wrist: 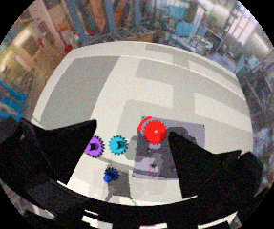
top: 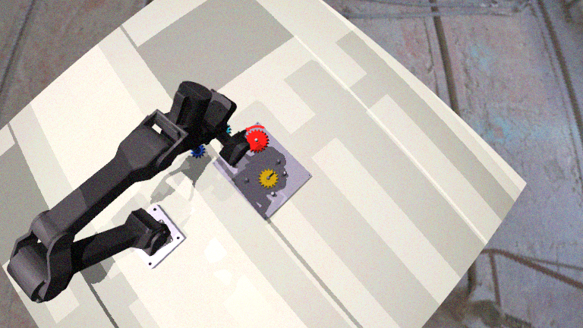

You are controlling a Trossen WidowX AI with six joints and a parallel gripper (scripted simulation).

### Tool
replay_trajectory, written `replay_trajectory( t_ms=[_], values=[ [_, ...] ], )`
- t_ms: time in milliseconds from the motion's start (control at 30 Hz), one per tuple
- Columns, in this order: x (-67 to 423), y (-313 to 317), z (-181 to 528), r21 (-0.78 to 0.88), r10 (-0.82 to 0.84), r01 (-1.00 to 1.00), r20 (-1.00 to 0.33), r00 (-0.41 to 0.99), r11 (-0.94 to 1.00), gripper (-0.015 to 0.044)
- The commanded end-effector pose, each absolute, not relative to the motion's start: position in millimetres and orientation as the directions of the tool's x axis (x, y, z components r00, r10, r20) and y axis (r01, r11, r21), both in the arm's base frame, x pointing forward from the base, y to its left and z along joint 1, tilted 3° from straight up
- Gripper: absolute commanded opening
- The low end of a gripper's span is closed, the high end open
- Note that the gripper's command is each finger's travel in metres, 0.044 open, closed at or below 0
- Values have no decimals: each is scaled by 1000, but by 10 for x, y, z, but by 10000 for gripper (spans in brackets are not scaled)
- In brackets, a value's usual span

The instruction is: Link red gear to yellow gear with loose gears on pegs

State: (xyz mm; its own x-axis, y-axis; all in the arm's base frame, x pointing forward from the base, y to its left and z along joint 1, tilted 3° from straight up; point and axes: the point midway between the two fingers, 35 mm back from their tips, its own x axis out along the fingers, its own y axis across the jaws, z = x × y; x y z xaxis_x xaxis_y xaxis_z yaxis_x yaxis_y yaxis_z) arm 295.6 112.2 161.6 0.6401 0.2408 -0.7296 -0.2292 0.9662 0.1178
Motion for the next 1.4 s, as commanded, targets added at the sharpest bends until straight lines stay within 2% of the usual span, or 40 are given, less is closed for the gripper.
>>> replay_trajectory(
  t_ms=[0,167,233,1367],
  values=[
    [2616,1315,1292,104,207,-250,-879,430,963,440],
    [2013,1406,969,24,57,-292,-993,107,956,440],
    [1986,1441,952,10,33,-299,-997,71,954,440],
    [1999,1474,528,8,30,-300,-997,67,954,440]
  ],
)
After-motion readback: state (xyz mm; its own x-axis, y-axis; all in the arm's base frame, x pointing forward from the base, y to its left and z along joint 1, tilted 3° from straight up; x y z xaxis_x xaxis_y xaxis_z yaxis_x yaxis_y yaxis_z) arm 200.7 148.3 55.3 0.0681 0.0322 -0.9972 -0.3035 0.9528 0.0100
